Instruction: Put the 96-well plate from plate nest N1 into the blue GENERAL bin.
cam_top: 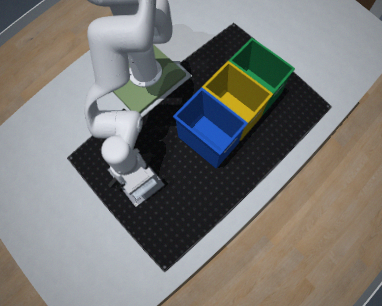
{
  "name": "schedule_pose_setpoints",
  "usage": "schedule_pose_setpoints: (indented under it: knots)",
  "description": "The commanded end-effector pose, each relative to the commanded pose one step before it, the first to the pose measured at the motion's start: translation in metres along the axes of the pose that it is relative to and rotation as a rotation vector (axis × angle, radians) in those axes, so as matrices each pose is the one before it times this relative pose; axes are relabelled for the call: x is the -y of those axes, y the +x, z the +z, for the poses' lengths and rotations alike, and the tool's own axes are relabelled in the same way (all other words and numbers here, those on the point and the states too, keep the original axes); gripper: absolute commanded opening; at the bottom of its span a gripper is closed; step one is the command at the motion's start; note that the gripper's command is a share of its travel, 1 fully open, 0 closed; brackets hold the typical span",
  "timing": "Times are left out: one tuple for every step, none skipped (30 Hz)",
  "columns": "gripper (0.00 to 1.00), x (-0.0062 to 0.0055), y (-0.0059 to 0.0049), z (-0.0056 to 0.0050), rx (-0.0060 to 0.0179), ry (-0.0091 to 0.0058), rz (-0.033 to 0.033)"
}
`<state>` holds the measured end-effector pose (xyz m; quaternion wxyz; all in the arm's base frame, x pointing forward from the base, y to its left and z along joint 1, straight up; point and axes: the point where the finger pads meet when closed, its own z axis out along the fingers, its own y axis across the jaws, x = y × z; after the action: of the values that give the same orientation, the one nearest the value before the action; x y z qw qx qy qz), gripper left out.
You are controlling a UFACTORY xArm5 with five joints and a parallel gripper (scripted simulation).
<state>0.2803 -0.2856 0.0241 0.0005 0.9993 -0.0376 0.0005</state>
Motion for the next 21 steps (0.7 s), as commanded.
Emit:
schedule_pose_setpoints:
  knots:
    - [0.00, -0.00088, 0.00101, -0.00108, -0.00266, -0.00230, 0.00000]
    - [0.00, 0.00000, 0.00000, 0.00000, 0.00000, 0.00000, 0.00000]
    - [0.00, 0.00000, 0.00000, 0.00000, 0.00000, 0.00000, 0.00000]
    - [0.00, 0.00000, 0.00000, 0.00000, 0.00000, 0.00000, 0.00000]
    - [0.00, 0.00000, 0.00000, 0.00000, 0.00000, 0.00000, 0.00000]
    - [0.00, 0.00000, 0.00000, 0.00000, 0.00000, 0.00000, 0.00000]
    - [0.00, -0.00003, 0.00004, -0.00068, -0.00009, -0.00008, 0.00000]
    - [0.00, 0.00000, 0.00001, -0.00064, -0.00001, 0.00000, 0.00000]
    - [0.00, 0.00000, 0.00000, -0.00065, 0.00000, 0.00000, 0.00000]
    - [0.00, 0.00000, 0.00000, -0.00066, 0.00000, 0.00000, 0.00000]
    - [0.00, 0.00000, 0.00000, -0.00066, 0.00000, 0.00000, 0.00000]
    - [0.00, 0.00001, -0.00001, -0.00076, 0.00001, 0.00001, 0.00000]
    - [0.00, 0.00000, 0.00000, -0.00067, 0.00000, 0.00000, 0.00000]
    - [0.00, 0.00000, 0.00000, -0.00067, 0.00000, 0.00000, 0.00000]
    - [0.00, 0.00000, 0.00000, -0.00067, 0.00000, 0.00000, 0.00000]
    - [0.00, 0.00000, 0.00000, -0.00067, 0.00000, 0.00000, 0.00000]
    - [0.00, 0.00000, 0.00000, -0.00067, 0.00000, 0.00000, 0.00000]
    - [0.00, 0.00000, 0.00000, -0.00067, 0.00000, 0.00000, 0.00000]
    - [0.00, 0.00000, 0.00000, -0.00067, 0.00000, 0.00000, 0.00000]
    - [0.00, 0.00000, 0.00000, -0.00067, 0.00000, 0.00000, 0.00000]
    - [0.00, 0.00000, 0.00000, 0.00000, 0.00000, 0.00000, 0.00000]
